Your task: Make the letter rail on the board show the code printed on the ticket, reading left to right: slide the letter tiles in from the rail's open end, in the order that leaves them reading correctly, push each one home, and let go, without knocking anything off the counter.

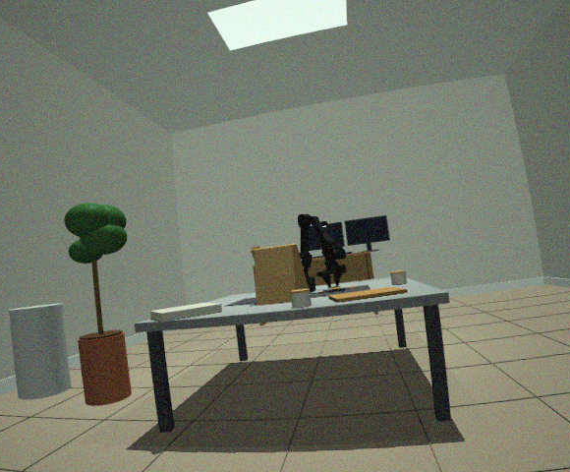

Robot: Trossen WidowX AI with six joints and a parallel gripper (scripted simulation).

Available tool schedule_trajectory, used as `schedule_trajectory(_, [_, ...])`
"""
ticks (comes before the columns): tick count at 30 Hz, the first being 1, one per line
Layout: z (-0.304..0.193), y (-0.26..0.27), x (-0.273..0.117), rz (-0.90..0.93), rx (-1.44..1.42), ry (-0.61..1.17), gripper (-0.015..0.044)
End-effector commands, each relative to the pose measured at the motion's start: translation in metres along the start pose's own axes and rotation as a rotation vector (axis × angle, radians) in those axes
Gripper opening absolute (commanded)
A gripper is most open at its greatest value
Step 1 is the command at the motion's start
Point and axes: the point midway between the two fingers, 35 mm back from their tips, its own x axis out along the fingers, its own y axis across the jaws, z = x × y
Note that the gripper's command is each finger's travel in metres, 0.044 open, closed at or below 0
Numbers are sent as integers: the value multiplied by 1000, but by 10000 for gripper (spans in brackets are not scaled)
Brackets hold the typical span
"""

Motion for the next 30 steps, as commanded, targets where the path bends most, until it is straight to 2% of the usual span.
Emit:
schedule_trajectory(1, [1,0,-3,-4,4,-7,0])
schedule_trajectory(30, [2,-1,-12,-8,12,-16,0])
